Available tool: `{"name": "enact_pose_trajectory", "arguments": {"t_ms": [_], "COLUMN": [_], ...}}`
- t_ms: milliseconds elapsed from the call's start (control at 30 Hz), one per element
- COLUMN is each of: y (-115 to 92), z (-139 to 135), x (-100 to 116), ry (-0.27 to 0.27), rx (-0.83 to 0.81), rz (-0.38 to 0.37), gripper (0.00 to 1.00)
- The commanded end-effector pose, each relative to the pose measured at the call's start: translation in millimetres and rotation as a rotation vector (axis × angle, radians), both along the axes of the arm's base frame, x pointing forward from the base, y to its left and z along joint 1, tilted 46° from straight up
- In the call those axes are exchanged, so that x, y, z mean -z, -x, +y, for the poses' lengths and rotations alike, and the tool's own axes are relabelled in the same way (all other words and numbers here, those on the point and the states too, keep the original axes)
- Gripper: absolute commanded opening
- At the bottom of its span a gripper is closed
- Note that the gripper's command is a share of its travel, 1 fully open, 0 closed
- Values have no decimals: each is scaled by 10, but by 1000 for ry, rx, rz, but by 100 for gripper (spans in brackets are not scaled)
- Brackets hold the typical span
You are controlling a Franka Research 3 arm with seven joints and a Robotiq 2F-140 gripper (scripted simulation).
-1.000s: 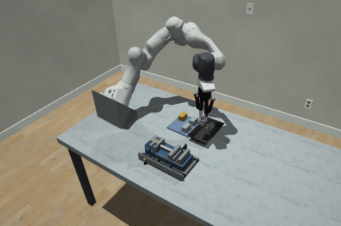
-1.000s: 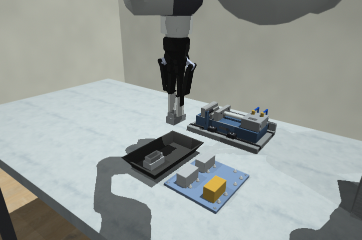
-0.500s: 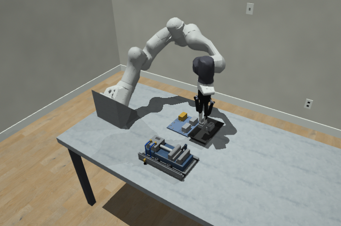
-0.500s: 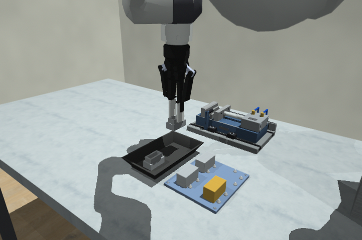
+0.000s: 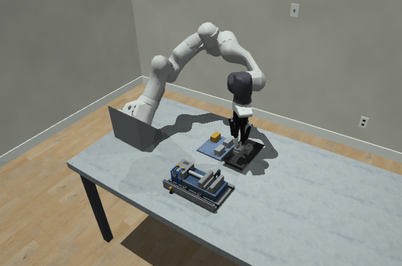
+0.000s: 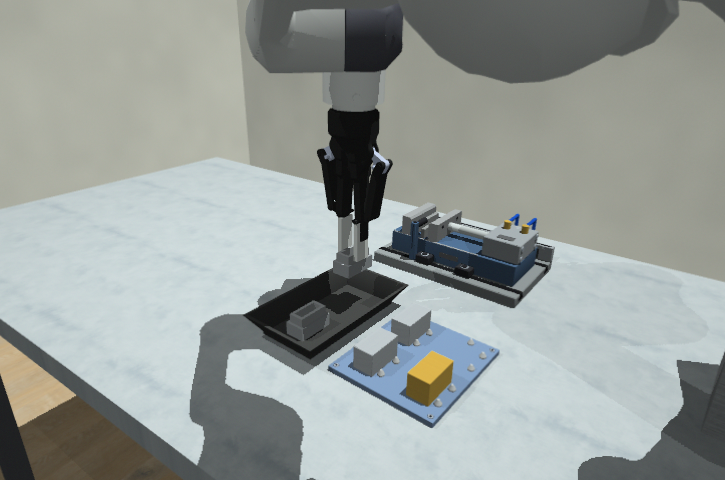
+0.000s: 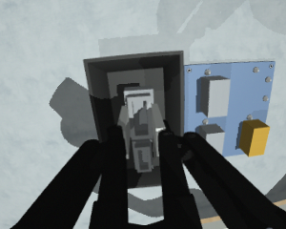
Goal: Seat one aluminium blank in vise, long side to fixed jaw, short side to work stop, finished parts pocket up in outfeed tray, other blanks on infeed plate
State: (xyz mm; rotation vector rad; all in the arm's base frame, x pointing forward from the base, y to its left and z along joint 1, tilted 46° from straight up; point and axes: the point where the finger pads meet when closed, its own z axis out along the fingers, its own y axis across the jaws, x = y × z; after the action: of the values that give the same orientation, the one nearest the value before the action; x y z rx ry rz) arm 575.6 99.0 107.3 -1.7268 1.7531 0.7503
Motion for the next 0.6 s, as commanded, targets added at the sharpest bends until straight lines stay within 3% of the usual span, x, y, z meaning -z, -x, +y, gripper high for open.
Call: {"name": "enact_pose_trajectory", "arguments": {"t_ms": [0,567], "y": [-29,-32], "z": [23,219], "x": [47,235], "ry": [4,4], "rx": [1,1], "rz": [-13,-13], "gripper": [0,0]}}
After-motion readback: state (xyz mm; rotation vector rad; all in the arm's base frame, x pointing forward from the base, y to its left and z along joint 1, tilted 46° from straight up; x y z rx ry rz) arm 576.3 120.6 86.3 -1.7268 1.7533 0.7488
